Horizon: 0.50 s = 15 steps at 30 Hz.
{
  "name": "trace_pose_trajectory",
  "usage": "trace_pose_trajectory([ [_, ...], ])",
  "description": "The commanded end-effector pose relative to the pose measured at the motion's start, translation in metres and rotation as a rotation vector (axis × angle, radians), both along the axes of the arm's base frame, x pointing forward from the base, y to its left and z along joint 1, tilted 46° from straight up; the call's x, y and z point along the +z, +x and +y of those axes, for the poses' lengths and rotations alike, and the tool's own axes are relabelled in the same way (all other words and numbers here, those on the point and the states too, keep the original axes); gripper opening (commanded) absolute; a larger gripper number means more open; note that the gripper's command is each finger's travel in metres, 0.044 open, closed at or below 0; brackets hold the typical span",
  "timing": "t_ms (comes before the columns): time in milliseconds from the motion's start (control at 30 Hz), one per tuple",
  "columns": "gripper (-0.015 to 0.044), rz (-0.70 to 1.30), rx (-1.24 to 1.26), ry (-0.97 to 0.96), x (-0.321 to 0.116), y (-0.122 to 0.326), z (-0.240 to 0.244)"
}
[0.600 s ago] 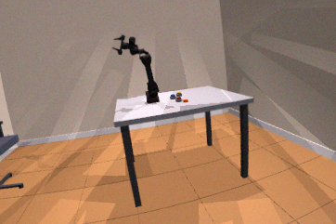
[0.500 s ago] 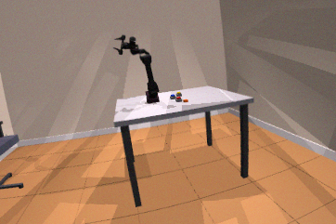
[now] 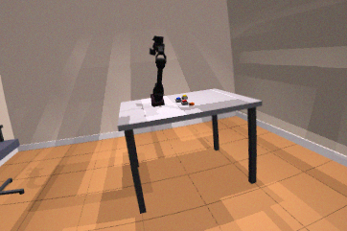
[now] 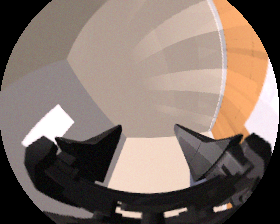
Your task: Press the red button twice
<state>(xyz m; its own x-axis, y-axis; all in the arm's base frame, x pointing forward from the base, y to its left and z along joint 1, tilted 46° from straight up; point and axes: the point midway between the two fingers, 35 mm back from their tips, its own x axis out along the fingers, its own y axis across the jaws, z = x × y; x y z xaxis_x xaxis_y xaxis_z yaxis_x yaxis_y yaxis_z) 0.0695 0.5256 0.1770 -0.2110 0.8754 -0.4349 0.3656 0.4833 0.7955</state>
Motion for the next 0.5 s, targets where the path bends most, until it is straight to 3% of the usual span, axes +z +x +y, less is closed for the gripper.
trace_pose_trajectory([
  [0, 0.04, -0.149, -0.136, -0.151, -0.02, 0.064, -0.04],
  [233, 0.04, -0.405, -0.306, -0.557, -0.048, 0.166, -0.164],
  [467, 0.04, -0.531, -0.275, -1.061, -0.055, 0.204, -0.323],
])
